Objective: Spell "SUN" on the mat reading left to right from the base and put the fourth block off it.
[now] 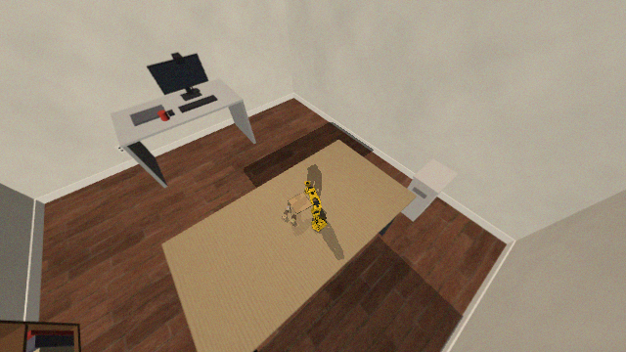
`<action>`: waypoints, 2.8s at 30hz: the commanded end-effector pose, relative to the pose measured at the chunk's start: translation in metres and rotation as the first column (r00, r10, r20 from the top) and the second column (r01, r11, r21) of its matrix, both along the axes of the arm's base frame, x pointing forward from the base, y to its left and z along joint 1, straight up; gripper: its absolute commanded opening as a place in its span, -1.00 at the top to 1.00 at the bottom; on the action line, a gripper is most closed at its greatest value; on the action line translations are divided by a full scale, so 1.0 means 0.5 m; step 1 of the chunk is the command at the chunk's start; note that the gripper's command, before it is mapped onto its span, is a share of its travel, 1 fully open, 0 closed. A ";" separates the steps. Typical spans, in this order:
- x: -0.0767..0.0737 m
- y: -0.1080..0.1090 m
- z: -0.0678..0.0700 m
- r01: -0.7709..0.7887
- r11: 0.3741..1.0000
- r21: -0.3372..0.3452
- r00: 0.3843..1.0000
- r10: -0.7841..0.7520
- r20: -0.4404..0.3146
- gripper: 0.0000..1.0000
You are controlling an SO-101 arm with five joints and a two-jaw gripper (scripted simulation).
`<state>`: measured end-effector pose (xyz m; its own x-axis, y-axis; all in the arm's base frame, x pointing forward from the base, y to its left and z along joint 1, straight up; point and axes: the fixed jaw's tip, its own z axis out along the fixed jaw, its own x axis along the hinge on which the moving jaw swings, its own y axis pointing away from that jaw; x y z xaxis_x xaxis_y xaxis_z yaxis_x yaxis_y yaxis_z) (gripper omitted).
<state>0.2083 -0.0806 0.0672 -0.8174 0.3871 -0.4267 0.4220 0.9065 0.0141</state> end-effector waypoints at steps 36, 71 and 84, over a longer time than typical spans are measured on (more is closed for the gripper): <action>0.053 0.095 0.030 -0.190 0.964 -0.187 0.870 0.253 0.423 1.00; 0.076 0.182 0.031 -0.284 0.908 -0.308 0.617 0.419 0.667 1.00; 0.076 0.182 0.031 -0.284 0.908 -0.308 0.616 0.419 0.667 1.00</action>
